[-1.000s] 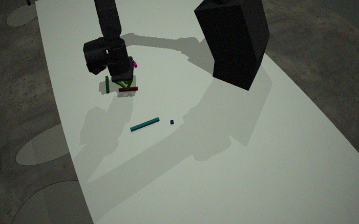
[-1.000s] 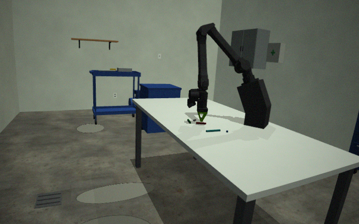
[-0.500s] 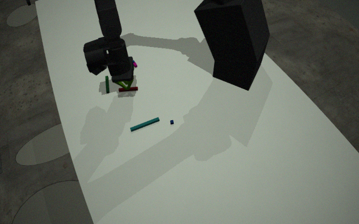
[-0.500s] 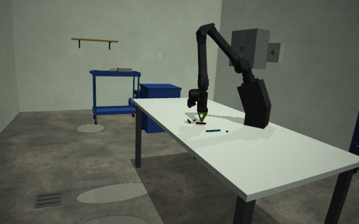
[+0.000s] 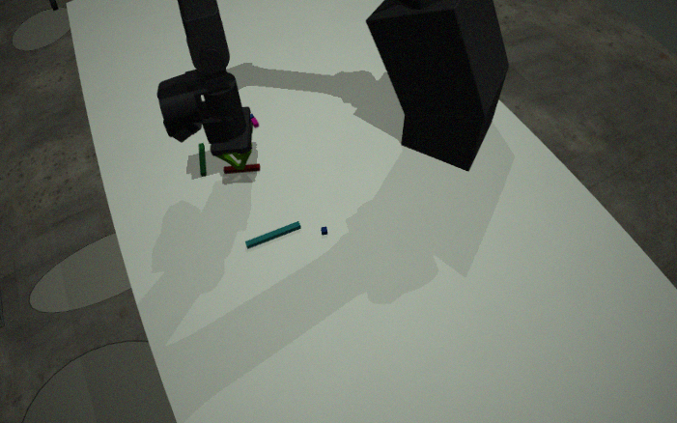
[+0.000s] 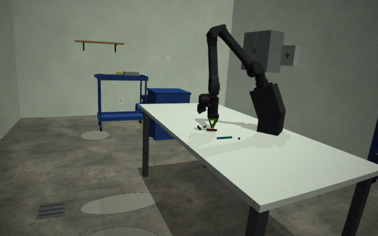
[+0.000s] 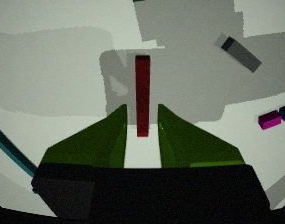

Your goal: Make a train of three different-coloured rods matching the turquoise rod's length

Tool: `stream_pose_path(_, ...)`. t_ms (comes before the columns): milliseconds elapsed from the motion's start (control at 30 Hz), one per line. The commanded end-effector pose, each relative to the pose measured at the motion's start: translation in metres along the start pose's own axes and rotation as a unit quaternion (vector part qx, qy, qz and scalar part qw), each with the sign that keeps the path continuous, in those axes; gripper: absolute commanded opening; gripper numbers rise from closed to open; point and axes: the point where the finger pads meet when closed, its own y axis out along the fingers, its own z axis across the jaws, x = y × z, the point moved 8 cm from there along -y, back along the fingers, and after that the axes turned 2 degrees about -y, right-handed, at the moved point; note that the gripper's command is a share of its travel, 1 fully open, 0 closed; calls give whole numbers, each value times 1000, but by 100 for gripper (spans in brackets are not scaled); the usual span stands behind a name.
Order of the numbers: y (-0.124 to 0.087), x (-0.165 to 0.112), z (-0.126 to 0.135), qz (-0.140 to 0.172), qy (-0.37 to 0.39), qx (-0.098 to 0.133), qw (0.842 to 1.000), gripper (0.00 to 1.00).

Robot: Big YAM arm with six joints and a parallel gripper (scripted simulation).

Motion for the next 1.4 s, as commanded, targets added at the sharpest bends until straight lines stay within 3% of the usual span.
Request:
stream_pose_path(0, 5, 2, -2, -4, 3, 1, 1000, 23)
stream_pose_path(1367, 4, -4, 0, -3, 2, 2, 1000, 23)
